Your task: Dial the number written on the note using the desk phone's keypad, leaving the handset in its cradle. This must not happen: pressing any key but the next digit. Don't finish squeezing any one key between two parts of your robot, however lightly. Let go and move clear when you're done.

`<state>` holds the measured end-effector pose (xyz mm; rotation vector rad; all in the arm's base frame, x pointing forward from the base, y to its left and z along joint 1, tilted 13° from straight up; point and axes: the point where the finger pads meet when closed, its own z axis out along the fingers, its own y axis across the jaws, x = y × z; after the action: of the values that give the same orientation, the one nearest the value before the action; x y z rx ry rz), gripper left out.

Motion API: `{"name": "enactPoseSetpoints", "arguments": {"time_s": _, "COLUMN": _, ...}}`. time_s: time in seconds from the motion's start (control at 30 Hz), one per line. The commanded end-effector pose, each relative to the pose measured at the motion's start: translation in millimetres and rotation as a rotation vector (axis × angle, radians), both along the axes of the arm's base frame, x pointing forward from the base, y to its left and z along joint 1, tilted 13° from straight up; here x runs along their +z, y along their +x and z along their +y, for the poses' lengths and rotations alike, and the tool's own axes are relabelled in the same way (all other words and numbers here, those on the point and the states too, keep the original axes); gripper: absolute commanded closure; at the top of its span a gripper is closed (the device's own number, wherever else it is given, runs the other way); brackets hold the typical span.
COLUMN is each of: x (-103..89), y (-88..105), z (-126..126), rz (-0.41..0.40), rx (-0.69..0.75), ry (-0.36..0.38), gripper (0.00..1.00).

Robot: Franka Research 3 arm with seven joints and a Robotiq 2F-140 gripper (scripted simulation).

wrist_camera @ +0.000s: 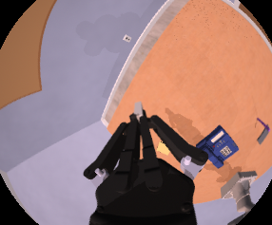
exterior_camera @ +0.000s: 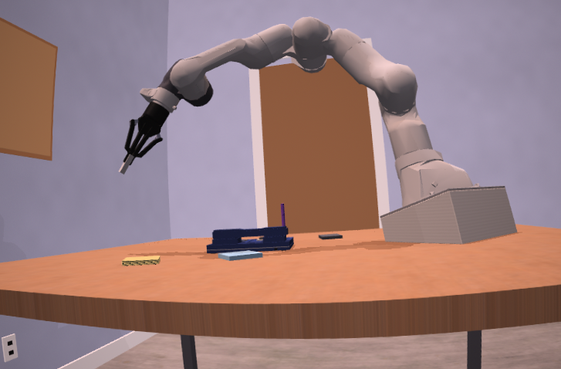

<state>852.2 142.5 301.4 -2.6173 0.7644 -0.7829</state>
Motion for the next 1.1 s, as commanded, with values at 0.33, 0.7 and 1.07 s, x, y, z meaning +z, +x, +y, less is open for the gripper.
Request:
{"name": "enactPoseSetpoints", "arguments": {"time_s": 0.33, "x": 41.4, "y": -126.6, "z": -79.2, "rz": 0.333, "rx": -0.103, "ry": -0.06, "gripper": 1.0}}
{"name": "enactPoseSetpoints", "arguments": {"time_s": 0.7, "x": 87.5, "y": -231.3, "z": -123.3, "rz": 0.532, "rx": -0.175, "ry": -0.074, "gripper": 1.0}}
{"name": "enactPoseSetpoints", "arguments": {"time_s": 1.07, "x": 50.4, "y": -312.4, "z": -57.5, "rz": 0.611, "rx": -0.049, "ry": -0.164, "gripper": 1.0}}
